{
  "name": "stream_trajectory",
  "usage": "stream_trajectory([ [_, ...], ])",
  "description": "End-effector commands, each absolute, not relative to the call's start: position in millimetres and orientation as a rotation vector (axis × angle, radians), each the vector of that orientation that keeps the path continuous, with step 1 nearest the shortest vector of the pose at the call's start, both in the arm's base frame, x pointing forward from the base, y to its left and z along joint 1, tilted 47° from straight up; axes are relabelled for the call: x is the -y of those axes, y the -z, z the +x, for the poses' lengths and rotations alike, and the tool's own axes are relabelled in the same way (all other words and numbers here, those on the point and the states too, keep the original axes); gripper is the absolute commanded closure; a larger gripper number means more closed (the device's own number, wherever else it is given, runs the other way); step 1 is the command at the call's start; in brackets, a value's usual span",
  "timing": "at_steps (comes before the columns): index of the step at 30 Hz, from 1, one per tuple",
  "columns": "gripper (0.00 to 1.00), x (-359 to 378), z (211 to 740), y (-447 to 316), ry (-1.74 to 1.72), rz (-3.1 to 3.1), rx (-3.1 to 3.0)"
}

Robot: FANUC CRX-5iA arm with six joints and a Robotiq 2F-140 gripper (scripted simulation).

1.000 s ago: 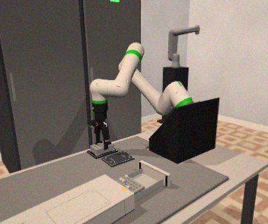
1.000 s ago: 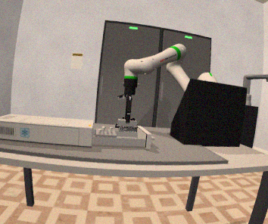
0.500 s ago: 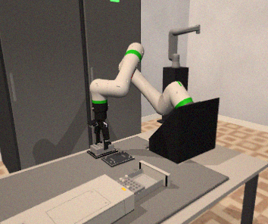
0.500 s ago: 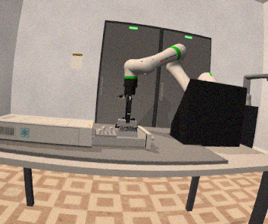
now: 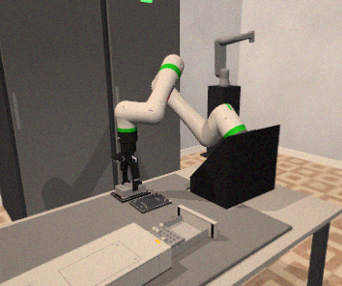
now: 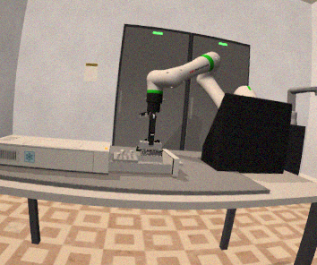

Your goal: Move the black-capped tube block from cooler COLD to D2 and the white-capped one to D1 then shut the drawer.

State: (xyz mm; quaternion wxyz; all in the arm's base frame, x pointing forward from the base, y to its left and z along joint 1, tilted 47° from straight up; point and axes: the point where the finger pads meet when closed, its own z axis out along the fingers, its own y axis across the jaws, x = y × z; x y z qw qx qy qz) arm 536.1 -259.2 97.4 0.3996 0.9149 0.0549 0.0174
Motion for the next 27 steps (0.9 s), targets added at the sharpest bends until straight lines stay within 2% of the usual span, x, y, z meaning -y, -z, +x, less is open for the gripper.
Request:
stream_trajectory([
  [1,0.34,259,537,-98,-0.046,2.315,-0.140],
  [17,0.34,259,537,-98,-0.046,2.315,-0.140],
  [18,0.34,237,534,-118,-0.046,2.315,-0.140],
  [27,0.34,228,534,-126,-0.046,2.315,-0.140],
])
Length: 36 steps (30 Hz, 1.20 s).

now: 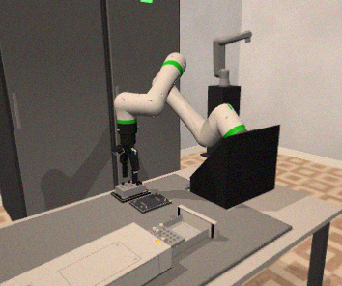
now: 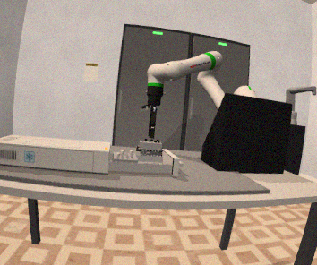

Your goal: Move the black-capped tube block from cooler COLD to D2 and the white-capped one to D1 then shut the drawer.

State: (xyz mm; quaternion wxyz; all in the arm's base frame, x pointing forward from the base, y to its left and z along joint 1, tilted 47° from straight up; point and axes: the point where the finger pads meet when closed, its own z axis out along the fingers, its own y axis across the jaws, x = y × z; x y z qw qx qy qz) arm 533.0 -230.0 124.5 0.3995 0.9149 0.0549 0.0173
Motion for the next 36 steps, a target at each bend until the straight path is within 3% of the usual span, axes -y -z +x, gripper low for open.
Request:
stream_trajectory([
  [1,0.34,227,533,-127,-0.046,2.315,-0.140],
  [36,0.34,197,530,-155,-0.046,2.315,-0.140],
])
